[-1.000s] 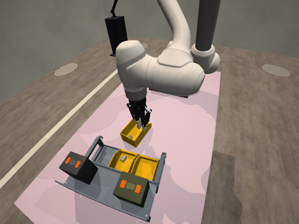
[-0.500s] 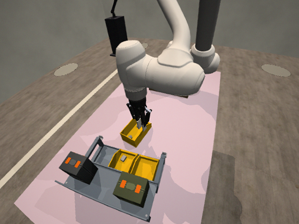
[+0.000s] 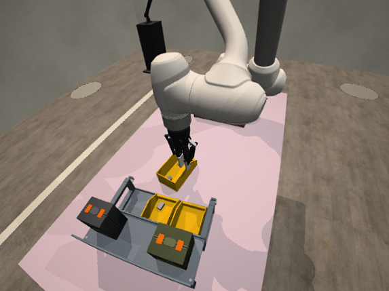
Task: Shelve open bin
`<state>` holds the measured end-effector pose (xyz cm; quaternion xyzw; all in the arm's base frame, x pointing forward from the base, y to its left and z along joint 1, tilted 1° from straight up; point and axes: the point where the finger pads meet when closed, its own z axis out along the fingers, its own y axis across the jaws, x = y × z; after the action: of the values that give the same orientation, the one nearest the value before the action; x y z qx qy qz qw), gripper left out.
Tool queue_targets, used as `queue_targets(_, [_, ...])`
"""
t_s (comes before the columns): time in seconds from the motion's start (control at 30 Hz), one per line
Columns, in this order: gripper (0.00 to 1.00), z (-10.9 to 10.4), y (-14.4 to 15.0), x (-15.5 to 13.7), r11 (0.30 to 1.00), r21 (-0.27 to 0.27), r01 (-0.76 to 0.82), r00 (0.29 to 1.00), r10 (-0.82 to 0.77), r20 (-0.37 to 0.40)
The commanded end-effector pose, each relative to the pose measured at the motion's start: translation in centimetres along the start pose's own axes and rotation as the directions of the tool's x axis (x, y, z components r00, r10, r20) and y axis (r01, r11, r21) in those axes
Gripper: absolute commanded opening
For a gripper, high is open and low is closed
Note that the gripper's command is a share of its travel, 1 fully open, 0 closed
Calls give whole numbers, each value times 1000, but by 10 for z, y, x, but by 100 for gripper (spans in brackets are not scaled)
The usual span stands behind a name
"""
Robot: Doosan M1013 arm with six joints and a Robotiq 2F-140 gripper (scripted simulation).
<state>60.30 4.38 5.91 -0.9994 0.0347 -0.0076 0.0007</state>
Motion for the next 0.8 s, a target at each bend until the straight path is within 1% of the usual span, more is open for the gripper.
queue_targets(0.0, [15, 1, 0, 0, 1000, 0, 0, 1000, 0, 0])
queue_targets(0.47, [15, 9, 0, 0, 1000, 0, 0, 1000, 0, 0])
queue_targets(0.77, [15, 21, 0, 0, 1000, 0, 0, 1000, 0, 0])
